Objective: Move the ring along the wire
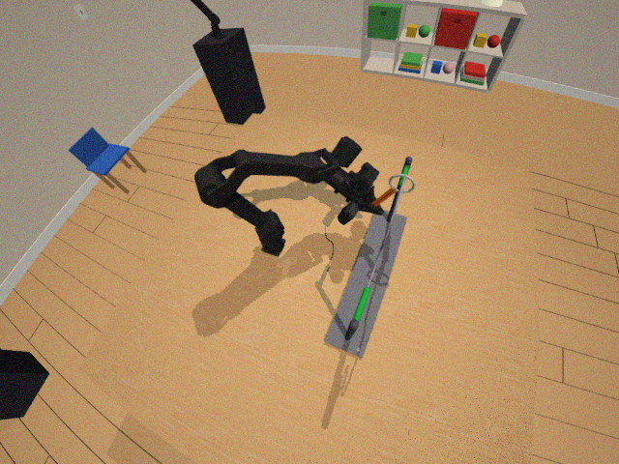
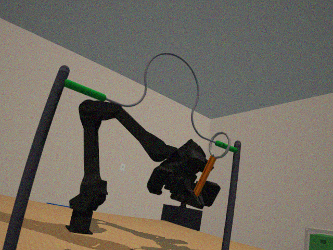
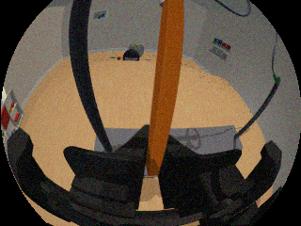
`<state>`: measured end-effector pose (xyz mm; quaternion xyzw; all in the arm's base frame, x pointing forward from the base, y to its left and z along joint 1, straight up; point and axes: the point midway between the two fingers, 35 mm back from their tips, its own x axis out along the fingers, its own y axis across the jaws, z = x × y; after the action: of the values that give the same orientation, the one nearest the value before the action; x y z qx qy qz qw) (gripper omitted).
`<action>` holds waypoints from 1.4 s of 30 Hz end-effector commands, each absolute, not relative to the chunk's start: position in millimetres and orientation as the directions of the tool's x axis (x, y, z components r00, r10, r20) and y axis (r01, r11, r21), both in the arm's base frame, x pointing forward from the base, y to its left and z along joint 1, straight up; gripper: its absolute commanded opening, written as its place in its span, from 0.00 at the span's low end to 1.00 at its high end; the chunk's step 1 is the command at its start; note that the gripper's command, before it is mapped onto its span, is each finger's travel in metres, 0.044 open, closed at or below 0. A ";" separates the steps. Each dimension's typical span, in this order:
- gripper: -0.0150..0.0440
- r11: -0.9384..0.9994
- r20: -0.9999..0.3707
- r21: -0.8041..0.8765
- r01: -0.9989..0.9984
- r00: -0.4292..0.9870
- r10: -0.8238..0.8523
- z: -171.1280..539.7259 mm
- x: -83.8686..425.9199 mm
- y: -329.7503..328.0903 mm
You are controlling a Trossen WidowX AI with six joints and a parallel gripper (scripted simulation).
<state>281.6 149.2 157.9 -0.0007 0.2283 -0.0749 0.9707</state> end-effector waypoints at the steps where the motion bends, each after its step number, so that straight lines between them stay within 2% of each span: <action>1: 0.00 0.988 -0.439 -0.033 0.151 0.886 -0.150 159.4 282.6 154.1; 39: 0.00 0.988 -0.439 -0.033 0.152 0.886 -0.151 139.9 283.0 157.8; 42: 0.13 0.988 -0.439 -0.035 0.149 0.886 -0.149 140.3 283.0 158.1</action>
<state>283.0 158.1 140.3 -0.0001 0.2261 -0.0765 0.9711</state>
